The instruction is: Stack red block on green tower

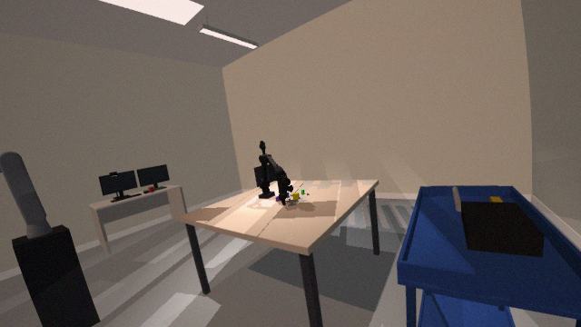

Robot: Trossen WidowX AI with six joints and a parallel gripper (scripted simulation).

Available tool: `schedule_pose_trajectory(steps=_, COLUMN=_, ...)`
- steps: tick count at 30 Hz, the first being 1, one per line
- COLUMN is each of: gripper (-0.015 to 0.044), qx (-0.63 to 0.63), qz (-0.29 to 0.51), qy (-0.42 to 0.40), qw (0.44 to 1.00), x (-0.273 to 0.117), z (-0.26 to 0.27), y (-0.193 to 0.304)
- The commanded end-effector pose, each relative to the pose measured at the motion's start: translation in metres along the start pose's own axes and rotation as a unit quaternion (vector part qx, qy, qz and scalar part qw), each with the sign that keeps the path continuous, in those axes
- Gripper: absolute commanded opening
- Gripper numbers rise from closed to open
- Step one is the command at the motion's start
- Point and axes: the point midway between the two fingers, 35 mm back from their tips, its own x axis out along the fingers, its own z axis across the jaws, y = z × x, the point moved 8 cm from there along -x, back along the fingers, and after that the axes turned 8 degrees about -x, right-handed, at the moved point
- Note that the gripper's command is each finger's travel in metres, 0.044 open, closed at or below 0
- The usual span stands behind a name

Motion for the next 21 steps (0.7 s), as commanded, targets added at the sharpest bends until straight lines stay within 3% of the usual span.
schedule_pose_trajectory(steps=1, gripper=0.044, qx=0.0, qz=-0.001, qy=-0.001, qw=1.0, x=0.0011, z=0.0002, y=0.0)
schedule_pose_trajectory(steps=9, gripper=0.044, qx=0.0, qz=-0.001, qy=-0.001, qw=1.0, x=0.0007, z=0.0003, y=-0.0001)
schedule_pose_trajectory(steps=21, gripper=0.0125, qx=0.0, qz=-0.001, qy=-0.001, qw=1.0, x=0.0007, z=0.0003, y=-0.0001)
